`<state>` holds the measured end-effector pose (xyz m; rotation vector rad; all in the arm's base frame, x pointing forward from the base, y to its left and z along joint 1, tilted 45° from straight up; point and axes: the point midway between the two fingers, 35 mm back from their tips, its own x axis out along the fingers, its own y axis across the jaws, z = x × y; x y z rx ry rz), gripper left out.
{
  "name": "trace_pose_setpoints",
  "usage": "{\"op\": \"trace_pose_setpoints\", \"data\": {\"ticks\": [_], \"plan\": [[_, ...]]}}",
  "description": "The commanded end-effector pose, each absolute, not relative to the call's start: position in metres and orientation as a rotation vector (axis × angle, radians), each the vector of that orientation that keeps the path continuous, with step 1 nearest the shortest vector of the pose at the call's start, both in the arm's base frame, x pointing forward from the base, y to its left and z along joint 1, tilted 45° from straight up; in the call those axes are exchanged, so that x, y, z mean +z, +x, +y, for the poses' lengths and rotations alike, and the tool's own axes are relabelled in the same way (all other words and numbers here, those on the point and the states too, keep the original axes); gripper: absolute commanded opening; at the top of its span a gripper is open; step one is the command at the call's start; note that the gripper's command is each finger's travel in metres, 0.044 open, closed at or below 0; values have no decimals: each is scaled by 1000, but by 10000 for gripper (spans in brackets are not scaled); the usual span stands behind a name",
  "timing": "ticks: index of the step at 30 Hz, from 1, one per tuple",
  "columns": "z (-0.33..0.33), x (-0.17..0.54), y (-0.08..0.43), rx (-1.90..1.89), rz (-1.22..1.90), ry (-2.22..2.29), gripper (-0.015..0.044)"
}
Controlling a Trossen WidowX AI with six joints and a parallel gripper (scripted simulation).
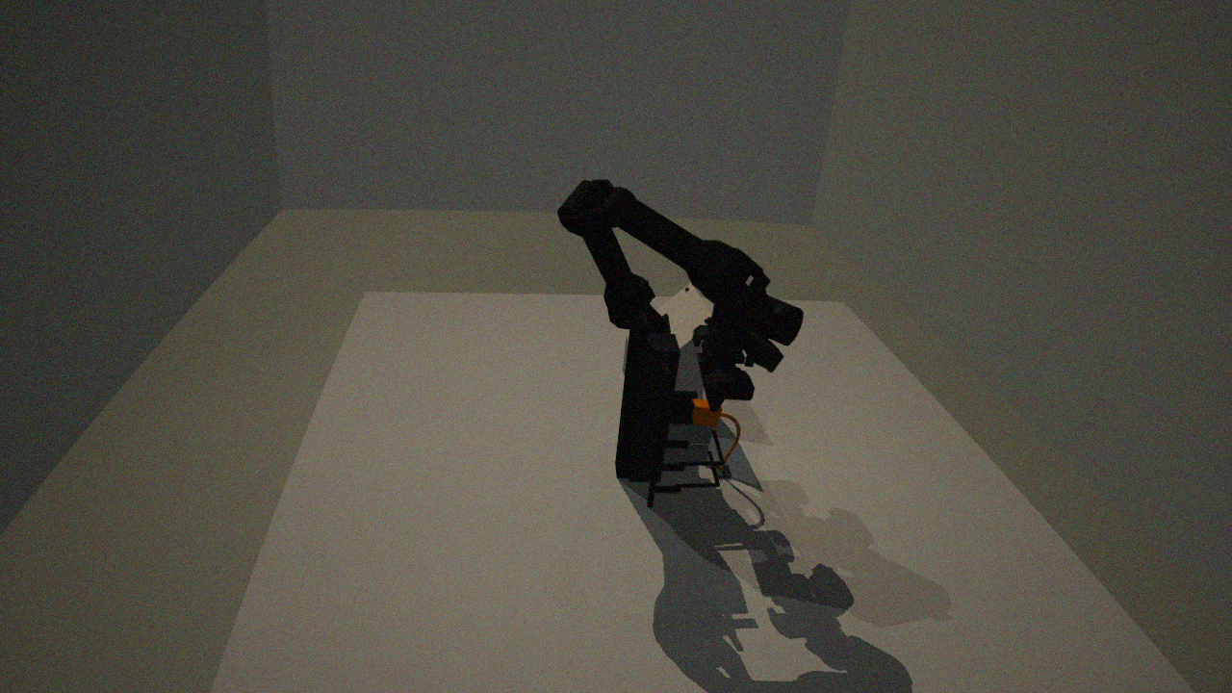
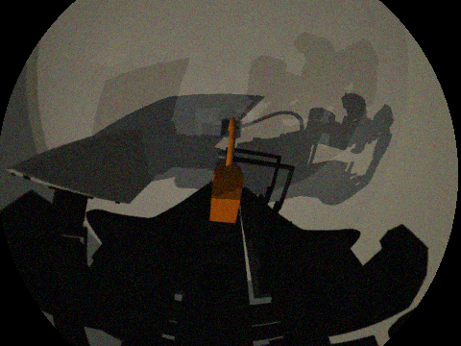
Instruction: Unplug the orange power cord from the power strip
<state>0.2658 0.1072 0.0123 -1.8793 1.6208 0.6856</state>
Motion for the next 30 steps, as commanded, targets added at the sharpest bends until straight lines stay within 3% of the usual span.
{"op": "trace_pose_setpoints", "data": {"ticks": [1, 27, 30], "plan": [[123, 1, 266, 711, 1595, -1864, 0], [157, -24, 263, 712, 1594, -1863, 0], [145, -18, 266, 710, 1596, -1865, 79]]}}
